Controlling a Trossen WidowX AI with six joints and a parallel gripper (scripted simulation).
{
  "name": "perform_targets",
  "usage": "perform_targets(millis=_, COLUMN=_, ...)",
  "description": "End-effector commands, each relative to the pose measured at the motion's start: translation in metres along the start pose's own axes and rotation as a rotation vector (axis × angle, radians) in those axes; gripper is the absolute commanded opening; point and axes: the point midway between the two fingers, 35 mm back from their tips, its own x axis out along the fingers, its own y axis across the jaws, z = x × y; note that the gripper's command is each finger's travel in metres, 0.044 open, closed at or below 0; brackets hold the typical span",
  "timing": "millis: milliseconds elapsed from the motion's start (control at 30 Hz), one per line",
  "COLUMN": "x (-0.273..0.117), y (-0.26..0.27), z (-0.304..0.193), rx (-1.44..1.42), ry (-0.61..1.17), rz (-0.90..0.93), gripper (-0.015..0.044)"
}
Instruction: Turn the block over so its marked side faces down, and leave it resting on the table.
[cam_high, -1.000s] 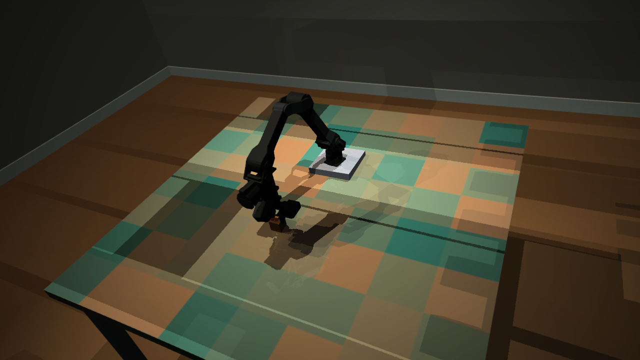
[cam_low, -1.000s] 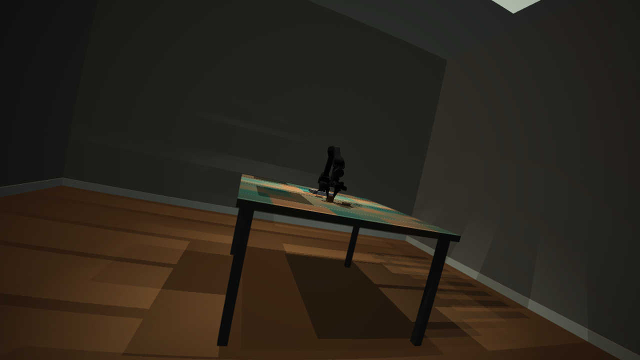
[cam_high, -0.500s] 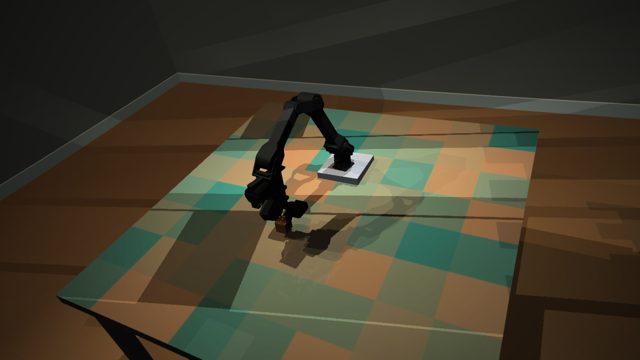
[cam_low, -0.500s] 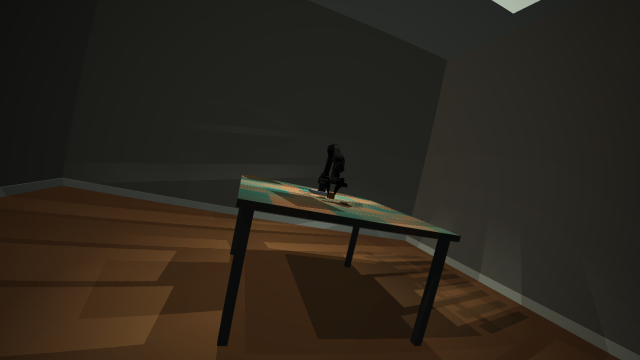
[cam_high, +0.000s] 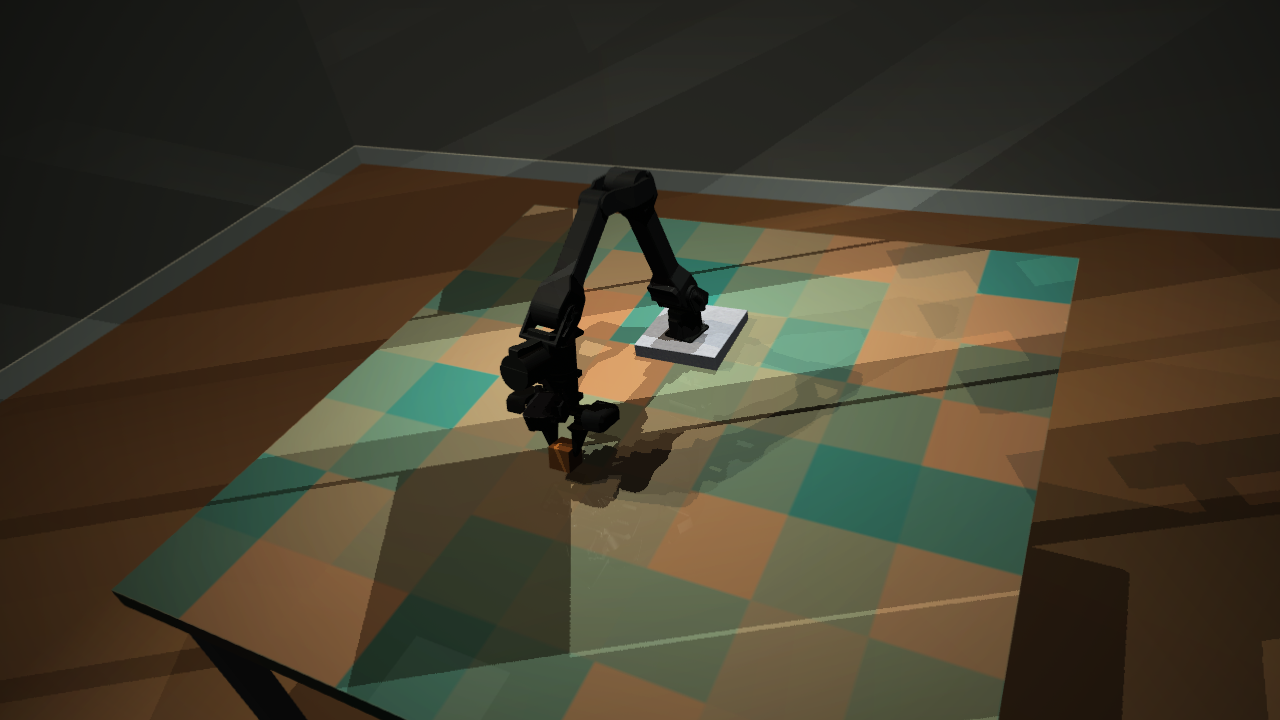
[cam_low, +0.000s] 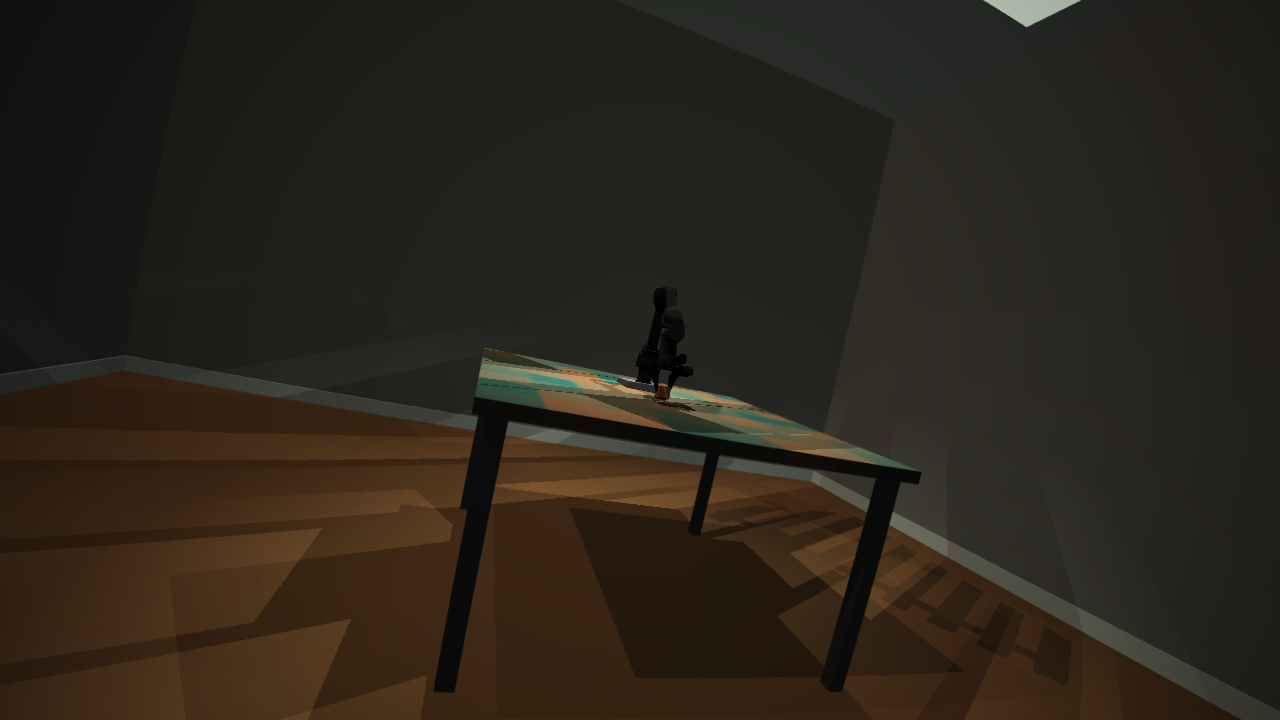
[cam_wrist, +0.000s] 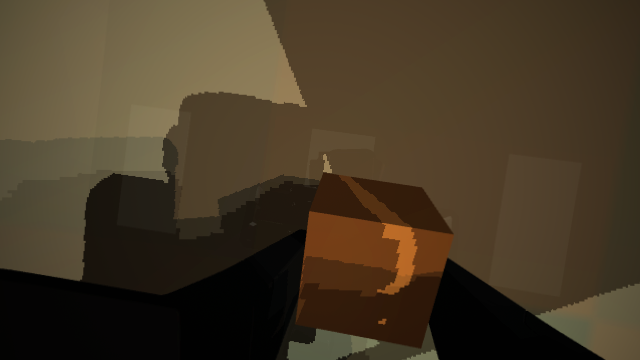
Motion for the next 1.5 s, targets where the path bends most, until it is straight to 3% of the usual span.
perform_targets(millis=0, x=-0.002, y=0.0, z=0.001, rx=-0.006, ry=-0.058, rz=0.003, gripper=0.0)
perform_targets(millis=567, x=-0.004, y=0.001, z=-0.005, rx=-0.011, ry=-0.239, rz=0.001, gripper=0.0)
perform_targets(millis=1467, x=0.03, y=-0.001, z=-0.009, rx=-0.006, ry=-0.653, rz=0.004, gripper=0.0)
